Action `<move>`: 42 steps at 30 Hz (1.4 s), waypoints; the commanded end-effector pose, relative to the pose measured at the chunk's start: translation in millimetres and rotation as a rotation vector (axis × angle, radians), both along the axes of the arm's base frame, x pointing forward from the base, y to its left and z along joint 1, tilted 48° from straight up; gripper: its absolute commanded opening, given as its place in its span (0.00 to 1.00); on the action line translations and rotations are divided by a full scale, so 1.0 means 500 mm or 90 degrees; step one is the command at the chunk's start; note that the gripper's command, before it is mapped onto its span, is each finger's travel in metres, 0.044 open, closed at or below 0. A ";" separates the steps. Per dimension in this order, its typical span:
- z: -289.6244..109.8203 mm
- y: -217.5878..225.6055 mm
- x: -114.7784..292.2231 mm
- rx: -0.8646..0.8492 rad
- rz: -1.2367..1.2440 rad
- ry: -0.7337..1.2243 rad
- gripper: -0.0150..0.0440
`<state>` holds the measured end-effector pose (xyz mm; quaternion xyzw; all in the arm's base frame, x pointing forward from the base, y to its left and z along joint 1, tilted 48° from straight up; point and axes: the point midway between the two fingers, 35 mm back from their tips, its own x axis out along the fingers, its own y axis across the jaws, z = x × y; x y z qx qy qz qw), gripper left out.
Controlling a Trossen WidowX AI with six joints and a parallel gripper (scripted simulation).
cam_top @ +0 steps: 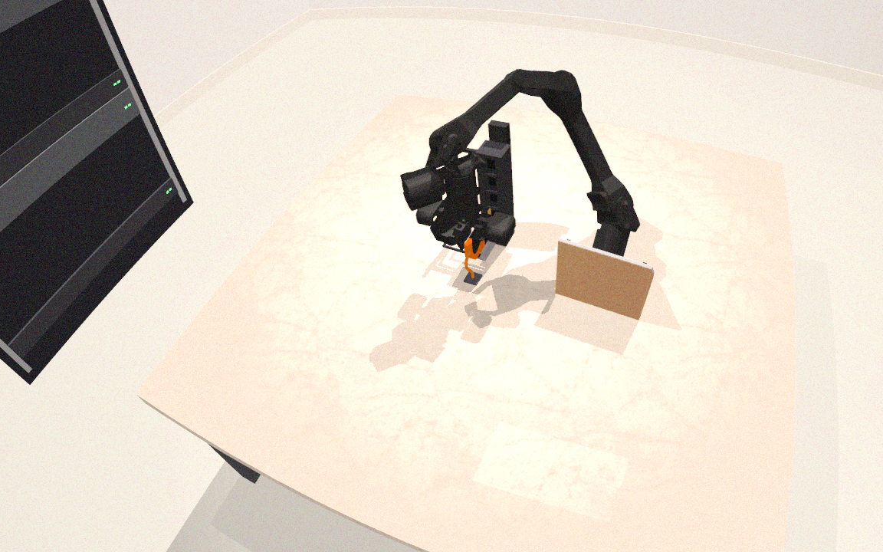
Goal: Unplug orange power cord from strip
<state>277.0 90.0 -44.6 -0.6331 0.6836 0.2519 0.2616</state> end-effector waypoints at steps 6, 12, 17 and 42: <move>0.005 -0.009 0.003 0.003 -0.005 -0.006 0.65; -0.001 0.001 0.005 0.004 -0.005 -0.006 0.92; -0.046 0.066 0.012 0.006 -0.005 -0.006 1.00; -0.065 0.091 0.011 0.006 -0.005 -0.006 1.00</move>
